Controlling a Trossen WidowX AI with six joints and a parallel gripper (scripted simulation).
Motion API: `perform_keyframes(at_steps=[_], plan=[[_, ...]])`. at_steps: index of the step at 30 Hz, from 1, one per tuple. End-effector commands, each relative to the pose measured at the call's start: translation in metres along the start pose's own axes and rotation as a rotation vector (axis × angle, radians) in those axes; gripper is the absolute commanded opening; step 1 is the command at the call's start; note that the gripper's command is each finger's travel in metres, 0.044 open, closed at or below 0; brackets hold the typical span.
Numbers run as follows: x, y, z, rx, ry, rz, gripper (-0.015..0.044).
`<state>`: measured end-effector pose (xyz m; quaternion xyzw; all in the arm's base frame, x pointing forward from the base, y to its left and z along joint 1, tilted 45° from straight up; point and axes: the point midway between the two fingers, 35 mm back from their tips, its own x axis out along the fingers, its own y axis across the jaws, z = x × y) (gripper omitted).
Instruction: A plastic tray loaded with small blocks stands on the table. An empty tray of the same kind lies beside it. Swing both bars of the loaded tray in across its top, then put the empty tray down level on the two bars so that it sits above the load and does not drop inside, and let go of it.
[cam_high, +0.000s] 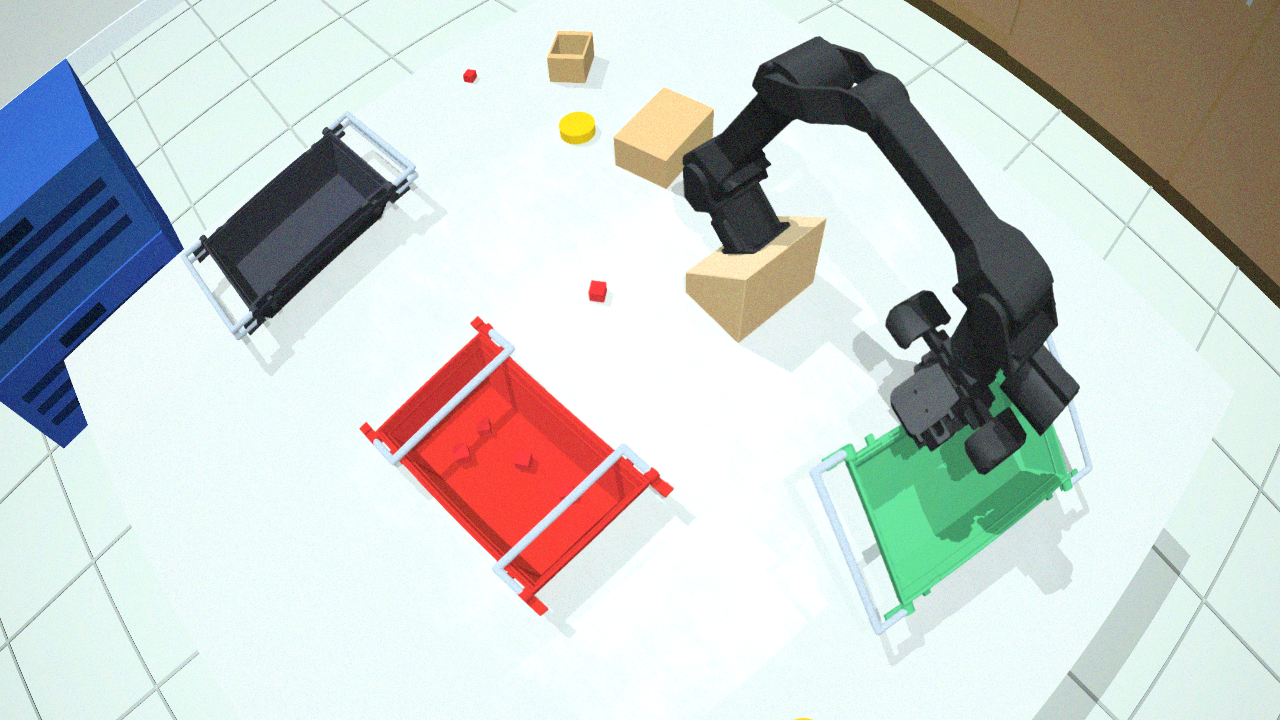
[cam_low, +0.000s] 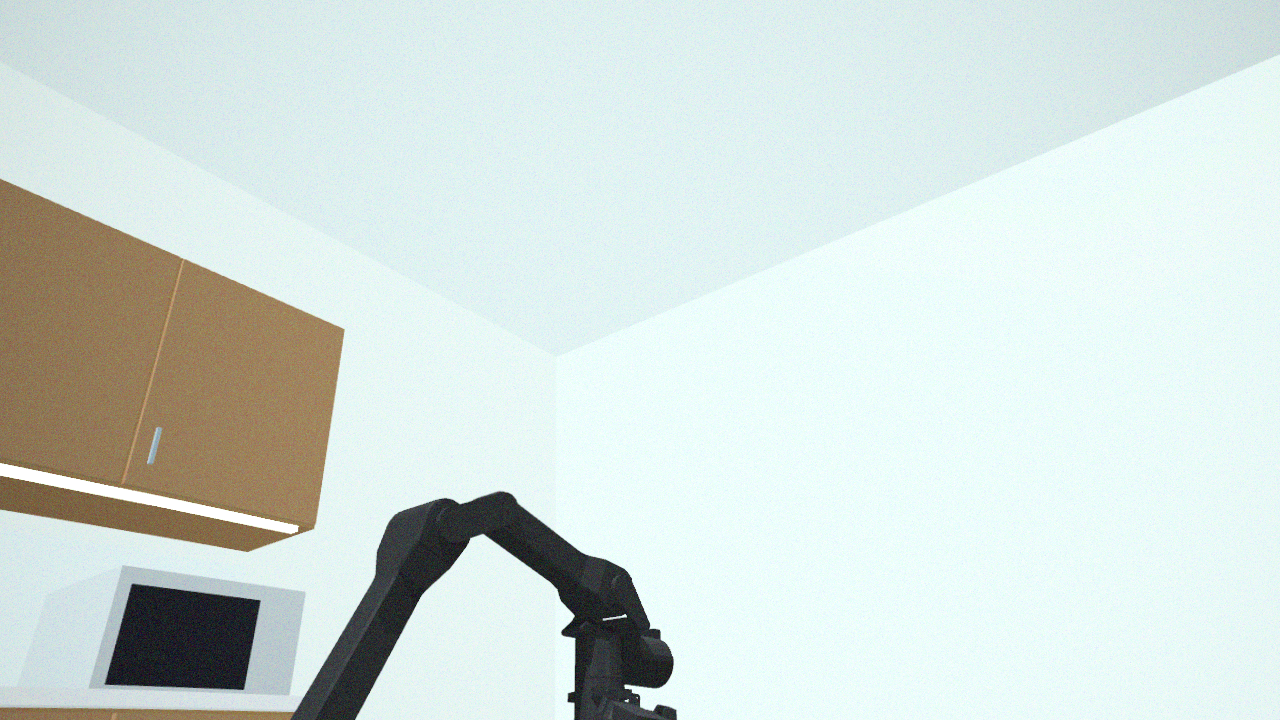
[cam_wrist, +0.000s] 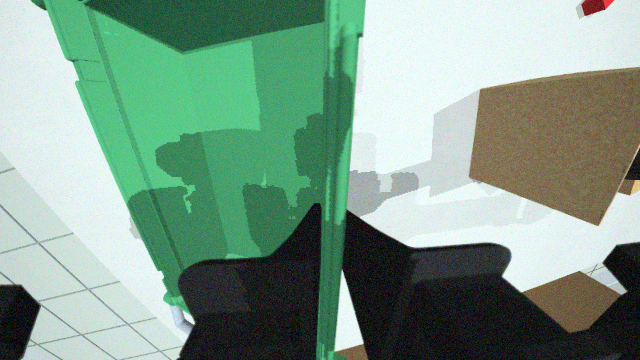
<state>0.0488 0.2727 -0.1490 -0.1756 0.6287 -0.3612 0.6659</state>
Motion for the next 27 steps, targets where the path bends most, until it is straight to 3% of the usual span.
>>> perform_keyframes(at_steps=[1,18,27], plan=[[-0.015,0.009,-0.001,0.007,0.006,0.023,0.0000],[-0.059,0.029,-0.004,0.007,0.006,0.024,0.0000],[-0.061,0.030,-0.004,0.007,0.006,0.024,0.0000]])
